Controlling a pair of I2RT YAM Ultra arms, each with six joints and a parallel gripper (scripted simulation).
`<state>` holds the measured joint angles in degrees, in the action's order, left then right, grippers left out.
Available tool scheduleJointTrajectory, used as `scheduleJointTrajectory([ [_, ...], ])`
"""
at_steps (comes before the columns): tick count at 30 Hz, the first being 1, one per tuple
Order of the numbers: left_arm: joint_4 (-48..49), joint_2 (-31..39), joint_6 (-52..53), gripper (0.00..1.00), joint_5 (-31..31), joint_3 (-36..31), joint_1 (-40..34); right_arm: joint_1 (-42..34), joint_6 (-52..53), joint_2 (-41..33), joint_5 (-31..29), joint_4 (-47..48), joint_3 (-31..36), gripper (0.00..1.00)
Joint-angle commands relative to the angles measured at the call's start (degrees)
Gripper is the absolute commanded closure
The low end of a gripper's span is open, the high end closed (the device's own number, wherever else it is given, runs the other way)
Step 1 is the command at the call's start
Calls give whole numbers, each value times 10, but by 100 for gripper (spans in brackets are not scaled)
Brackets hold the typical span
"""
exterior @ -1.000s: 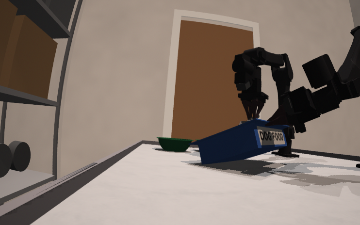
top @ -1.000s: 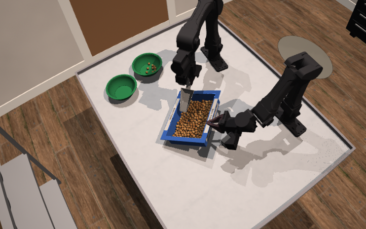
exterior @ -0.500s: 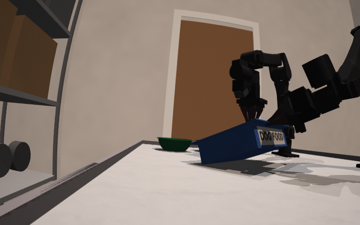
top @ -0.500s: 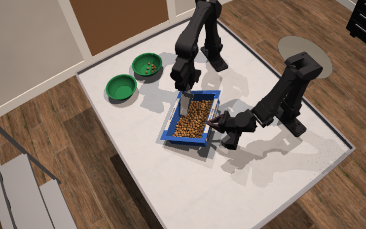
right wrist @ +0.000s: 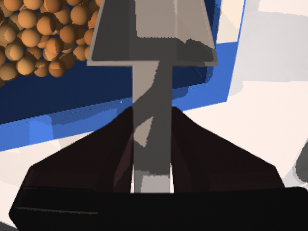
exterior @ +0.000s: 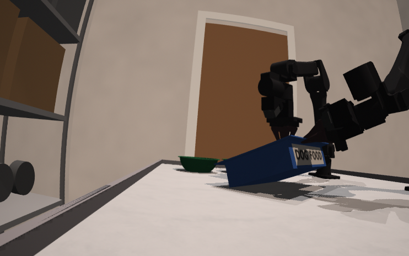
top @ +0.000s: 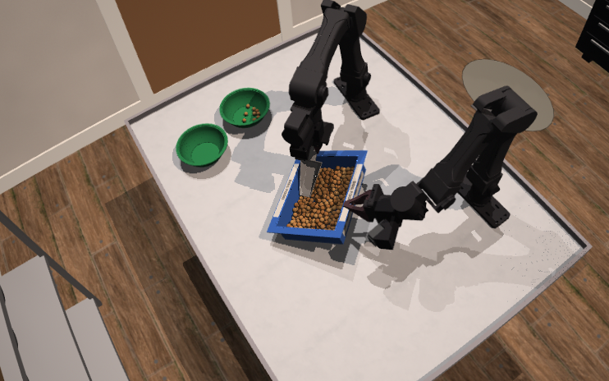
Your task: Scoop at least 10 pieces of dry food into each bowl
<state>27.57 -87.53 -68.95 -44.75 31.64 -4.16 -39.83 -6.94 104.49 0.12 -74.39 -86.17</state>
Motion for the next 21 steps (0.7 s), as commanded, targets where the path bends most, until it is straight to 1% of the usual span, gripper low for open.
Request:
scheduleJointTrajectory([
  [1,27,26,16,100,-8,25,-1,-1,0,-20,5,10,-19,100],
  [3,27,26,16,100,-8,25,-1,-3,0,-24,5,12,-21,100],
  [4,27,26,16,100,-8,25,-1,-4,0,-24,5,13,-4,100],
  [5,27,26,16,100,-8,25,-1,9,1,-24,1,11,-31,100],
  [7,27,26,16,100,-8,25,-1,2,0,-27,6,38,-25,100],
  [8,27,26,16,100,-8,25,-1,-2,1,-24,7,46,8,100],
  [9,27,26,16,100,-8,25,-1,-3,1,-23,8,52,19,100],
  [10,27,26,16,100,-8,25,-1,-6,3,-20,8,56,12,100],
  [14,27,26,16,100,-8,25,-1,-3,3,-26,10,79,23,100],
  [17,27,26,16,100,-8,25,-1,-3,3,-27,9,68,15,100],
  [18,27,26,16,100,-8,25,-1,-2,3,-22,11,91,32,100],
  [21,27,26,16,100,-8,25,-1,-6,3,-28,13,106,32,100],
])
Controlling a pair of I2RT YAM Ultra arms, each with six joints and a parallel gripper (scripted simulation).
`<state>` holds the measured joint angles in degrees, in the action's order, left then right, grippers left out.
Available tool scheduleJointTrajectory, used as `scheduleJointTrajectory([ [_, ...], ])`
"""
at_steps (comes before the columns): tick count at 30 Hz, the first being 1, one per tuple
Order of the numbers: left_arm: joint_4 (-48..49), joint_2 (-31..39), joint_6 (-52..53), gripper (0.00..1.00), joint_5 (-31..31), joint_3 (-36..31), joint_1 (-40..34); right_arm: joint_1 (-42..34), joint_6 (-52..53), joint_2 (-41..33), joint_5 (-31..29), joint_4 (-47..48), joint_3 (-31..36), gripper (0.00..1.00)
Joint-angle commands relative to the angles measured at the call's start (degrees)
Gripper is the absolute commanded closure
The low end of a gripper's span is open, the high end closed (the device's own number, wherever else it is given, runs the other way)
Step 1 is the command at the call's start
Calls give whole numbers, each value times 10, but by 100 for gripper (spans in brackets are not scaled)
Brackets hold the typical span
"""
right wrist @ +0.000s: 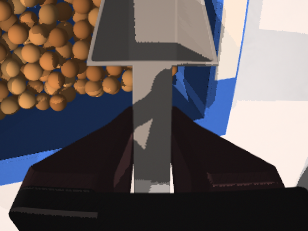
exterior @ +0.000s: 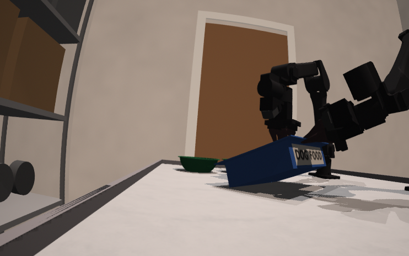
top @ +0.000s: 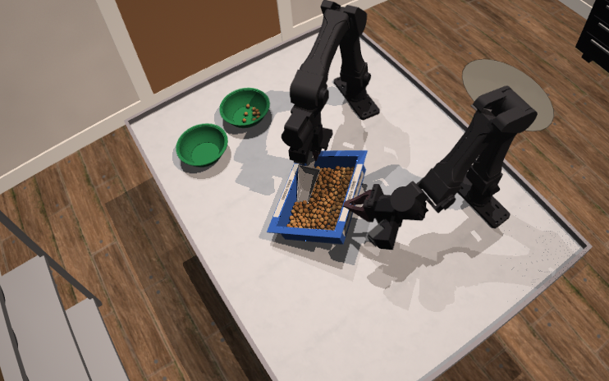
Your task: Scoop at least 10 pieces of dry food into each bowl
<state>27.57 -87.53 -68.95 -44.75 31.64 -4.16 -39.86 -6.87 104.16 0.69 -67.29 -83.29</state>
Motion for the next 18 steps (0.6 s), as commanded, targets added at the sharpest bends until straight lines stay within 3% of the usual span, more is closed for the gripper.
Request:
scheduleJointTrajectory([
  [1,27,26,16,100,-8,25,-1,-8,2,-25,7,41,10,100],
  [18,27,26,16,100,-8,25,-1,-6,3,-29,16,135,44,100],
])
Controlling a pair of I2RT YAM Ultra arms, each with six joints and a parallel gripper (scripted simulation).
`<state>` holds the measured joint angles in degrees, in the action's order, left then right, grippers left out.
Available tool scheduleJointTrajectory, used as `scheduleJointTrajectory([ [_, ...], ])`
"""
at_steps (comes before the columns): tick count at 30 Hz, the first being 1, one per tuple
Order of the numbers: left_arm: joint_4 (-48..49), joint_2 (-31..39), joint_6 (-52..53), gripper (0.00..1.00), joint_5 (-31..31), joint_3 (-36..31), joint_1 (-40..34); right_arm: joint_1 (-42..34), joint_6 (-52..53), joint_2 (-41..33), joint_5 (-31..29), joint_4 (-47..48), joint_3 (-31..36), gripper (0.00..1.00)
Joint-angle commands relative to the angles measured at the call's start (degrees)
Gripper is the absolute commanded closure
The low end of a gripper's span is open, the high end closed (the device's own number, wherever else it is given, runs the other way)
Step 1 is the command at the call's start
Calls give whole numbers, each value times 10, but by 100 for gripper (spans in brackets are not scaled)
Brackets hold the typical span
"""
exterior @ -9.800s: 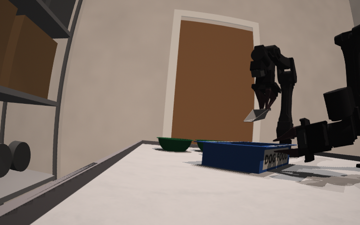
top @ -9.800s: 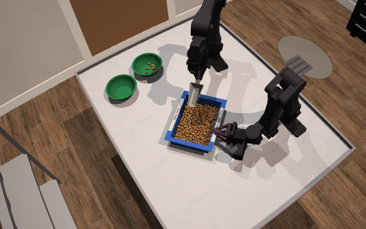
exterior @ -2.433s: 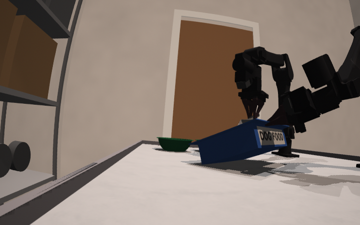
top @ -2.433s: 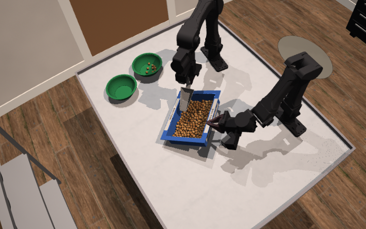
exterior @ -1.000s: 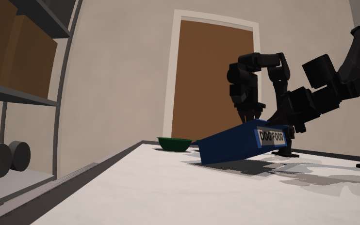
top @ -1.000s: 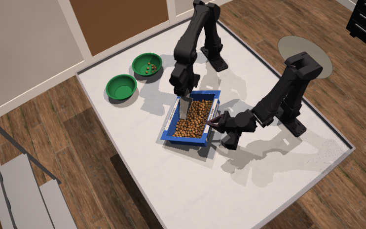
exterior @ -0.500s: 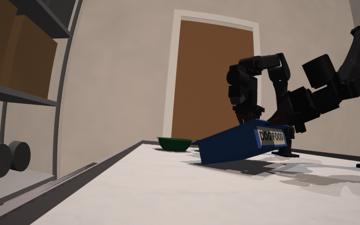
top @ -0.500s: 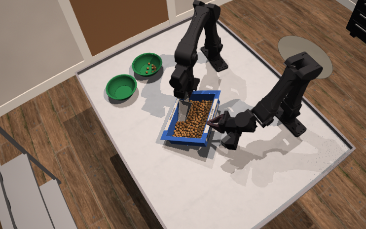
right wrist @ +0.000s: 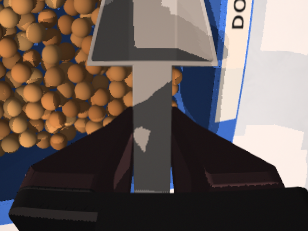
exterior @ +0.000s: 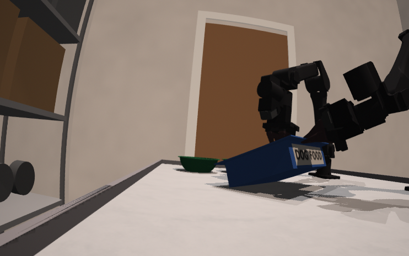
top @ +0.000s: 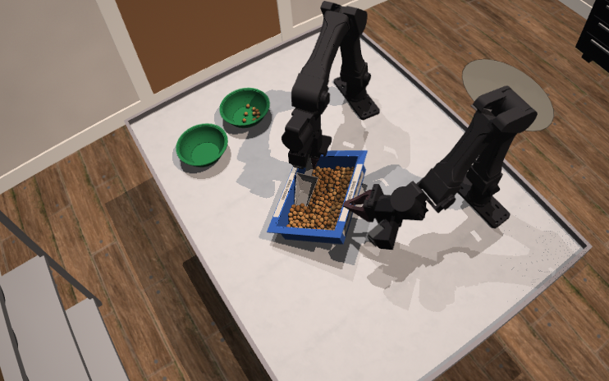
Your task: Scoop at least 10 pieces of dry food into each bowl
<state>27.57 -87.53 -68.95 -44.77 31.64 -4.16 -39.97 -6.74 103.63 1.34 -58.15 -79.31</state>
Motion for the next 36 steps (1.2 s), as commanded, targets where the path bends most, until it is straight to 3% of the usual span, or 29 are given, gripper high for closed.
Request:
scheduleJointTrajectory([
  [1,27,26,16,100,-8,25,-1,-6,3,-23,11,51,7,100],
  [20,27,26,16,100,-8,25,-1,-4,6,16,16,155,43,100],
  [22,27,26,16,100,-8,25,-1,-7,0,2,15,143,17,100],
  [23,27,26,16,100,-8,25,-1,-5,0,-6,15,144,57,100],
  [36,27,26,16,100,-8,25,-1,-2,4,-13,17,168,43,100],
])
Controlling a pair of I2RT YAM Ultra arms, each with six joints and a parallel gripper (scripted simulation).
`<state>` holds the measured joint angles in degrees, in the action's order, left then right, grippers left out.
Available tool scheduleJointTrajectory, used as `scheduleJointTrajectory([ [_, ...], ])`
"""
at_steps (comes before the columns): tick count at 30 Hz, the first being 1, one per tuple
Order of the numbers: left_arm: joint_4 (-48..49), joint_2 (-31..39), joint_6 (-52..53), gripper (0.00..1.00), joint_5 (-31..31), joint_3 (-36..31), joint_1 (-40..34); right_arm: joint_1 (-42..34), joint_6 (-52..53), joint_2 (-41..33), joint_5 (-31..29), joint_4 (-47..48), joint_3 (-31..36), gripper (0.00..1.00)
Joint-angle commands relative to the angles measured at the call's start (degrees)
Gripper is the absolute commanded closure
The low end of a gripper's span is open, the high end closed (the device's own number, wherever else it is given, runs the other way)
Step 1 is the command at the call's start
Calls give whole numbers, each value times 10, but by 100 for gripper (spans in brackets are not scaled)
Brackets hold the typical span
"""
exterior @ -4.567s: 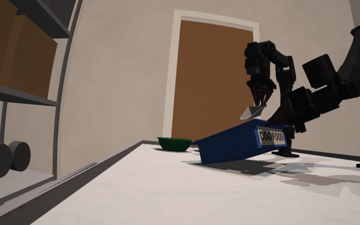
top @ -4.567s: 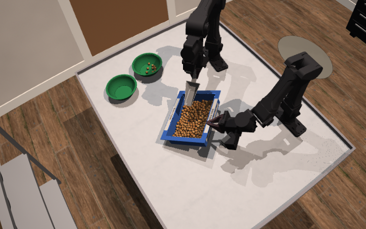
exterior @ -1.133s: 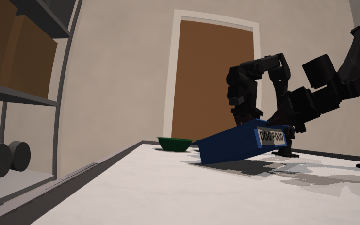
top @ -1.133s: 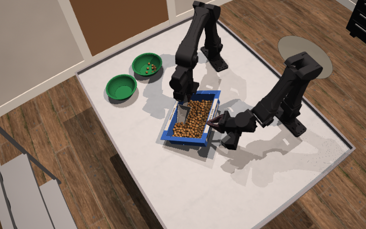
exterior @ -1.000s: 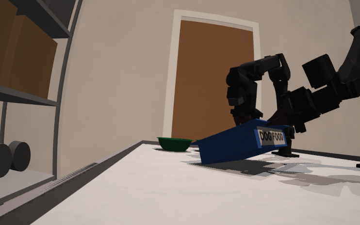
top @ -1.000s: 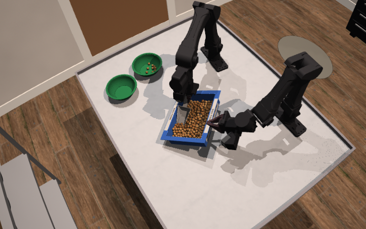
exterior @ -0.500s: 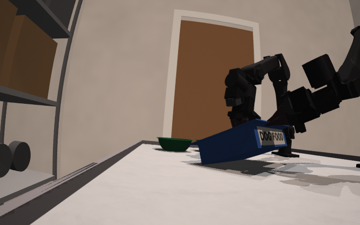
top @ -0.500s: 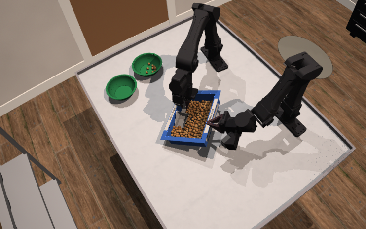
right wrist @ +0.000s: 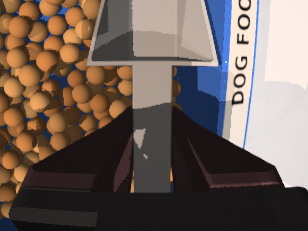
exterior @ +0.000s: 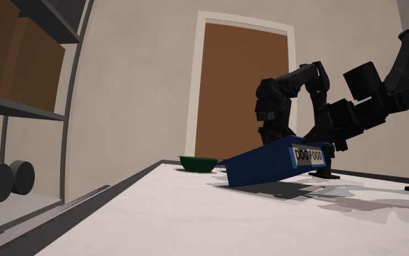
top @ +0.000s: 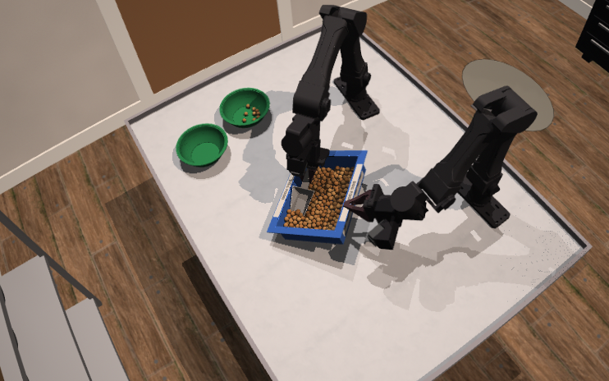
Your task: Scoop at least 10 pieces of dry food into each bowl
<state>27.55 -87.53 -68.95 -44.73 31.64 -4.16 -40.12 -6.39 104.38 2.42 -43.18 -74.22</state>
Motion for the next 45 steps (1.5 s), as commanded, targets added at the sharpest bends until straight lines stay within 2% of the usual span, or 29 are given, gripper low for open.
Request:
scheduleJointTrajectory([
  [1,27,26,16,100,-8,25,-1,-9,4,16,6,-7,-35,100],
  [7,27,26,16,100,-8,25,-1,-10,6,44,-3,-40,-79,100],
  [10,27,26,16,100,-8,25,-1,-10,3,43,4,-26,-79,100],
  [18,27,26,16,100,-8,25,-1,-15,8,90,-1,-67,-149,100],
  [24,27,26,17,100,-8,25,-1,2,2,95,2,-51,-154,100],
  [32,27,26,17,100,-8,25,-1,-12,4,86,4,-66,-159,100],
  [33,27,26,17,100,-8,25,-1,-12,4,86,4,-66,-158,100],
  [34,27,26,17,100,-8,25,-1,1,-2,56,7,-27,-108,100],
  [40,27,26,17,100,-8,25,-1,4,-4,11,14,46,-43,100],
  [44,27,24,17,100,-8,26,-1,-4,0,6,13,32,-43,100],
  [45,26,19,17,100,-8,22,-1,0,-3,-5,17,65,-23,100],
])
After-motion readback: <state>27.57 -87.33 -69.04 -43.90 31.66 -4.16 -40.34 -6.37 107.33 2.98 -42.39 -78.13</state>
